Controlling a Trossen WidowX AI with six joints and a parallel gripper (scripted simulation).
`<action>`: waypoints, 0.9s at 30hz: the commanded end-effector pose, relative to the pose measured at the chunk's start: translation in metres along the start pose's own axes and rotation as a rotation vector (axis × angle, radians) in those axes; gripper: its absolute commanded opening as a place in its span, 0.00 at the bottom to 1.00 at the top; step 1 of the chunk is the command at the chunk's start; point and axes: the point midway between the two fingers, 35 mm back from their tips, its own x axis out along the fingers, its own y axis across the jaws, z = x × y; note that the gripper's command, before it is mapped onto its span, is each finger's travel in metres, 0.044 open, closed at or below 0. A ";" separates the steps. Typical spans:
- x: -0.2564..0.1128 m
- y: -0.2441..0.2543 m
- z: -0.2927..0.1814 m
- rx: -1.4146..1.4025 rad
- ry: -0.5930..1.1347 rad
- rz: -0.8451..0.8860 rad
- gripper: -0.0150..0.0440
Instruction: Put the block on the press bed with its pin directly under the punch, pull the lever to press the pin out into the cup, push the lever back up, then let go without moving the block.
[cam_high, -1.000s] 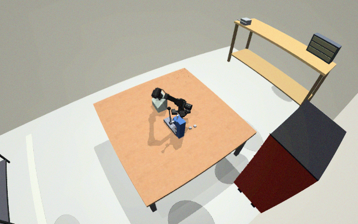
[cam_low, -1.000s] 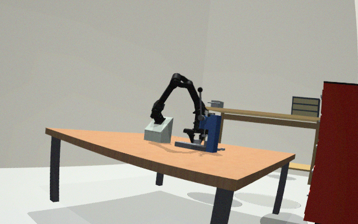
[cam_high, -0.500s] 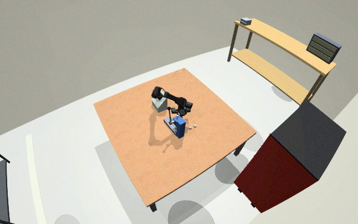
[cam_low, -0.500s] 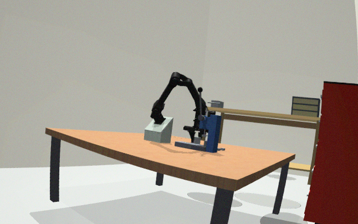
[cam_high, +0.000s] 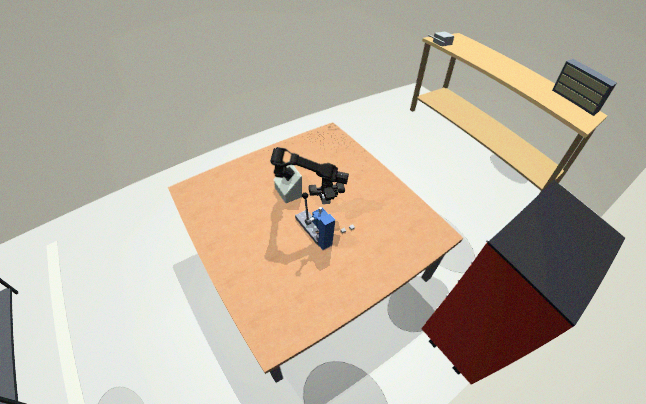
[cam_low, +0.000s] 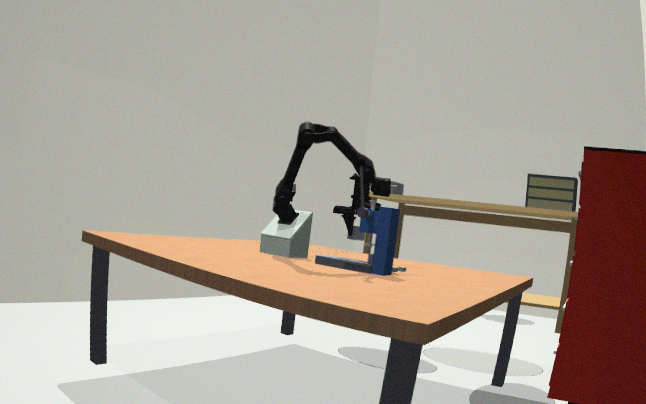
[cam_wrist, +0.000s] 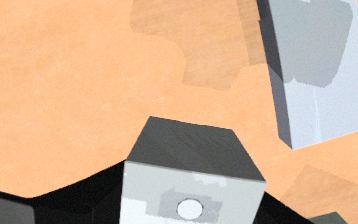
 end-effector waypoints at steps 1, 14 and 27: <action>-0.008 -0.011 0.004 0.005 0.002 0.004 0.25; -0.029 -0.066 0.019 0.001 0.000 0.005 0.25; -0.041 -0.122 0.022 -0.001 -0.002 0.001 0.25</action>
